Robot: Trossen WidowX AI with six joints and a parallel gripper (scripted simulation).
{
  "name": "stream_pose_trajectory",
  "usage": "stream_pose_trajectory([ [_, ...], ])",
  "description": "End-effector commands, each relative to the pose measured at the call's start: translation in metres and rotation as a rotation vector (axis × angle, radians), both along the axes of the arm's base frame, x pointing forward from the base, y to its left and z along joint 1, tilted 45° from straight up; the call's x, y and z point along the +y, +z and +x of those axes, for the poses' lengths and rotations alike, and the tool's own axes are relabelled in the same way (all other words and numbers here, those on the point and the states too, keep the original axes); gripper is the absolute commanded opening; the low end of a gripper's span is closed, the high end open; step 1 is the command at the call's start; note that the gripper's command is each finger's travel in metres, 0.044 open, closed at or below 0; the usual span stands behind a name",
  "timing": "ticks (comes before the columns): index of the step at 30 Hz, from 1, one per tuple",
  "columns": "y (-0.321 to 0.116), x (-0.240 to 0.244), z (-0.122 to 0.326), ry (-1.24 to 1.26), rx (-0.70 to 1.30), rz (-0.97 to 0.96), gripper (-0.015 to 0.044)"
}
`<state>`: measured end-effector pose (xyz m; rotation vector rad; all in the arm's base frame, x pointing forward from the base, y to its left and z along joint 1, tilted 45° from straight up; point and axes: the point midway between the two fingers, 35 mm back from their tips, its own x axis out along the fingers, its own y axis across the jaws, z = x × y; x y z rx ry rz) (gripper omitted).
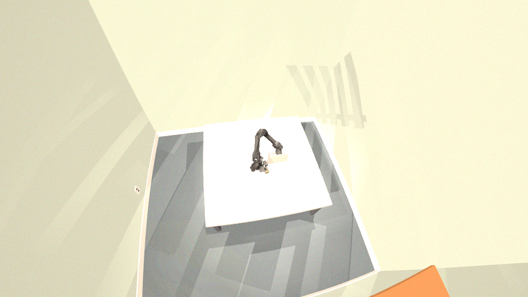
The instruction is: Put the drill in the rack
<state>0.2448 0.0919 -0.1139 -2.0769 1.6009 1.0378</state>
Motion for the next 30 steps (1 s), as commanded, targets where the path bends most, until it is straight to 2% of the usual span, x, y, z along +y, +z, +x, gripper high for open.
stream_pose_trajectory([
  [1, -0.005, 0.008, -0.001, -0.002, -0.007, 0.008, 0.0],
  [15, -0.018, 0.022, -0.008, -0.002, -0.007, 0.01, 0.0],
  [30, -0.014, 0.013, -0.006, -0.001, -0.006, 0.008, 0.0394],
])
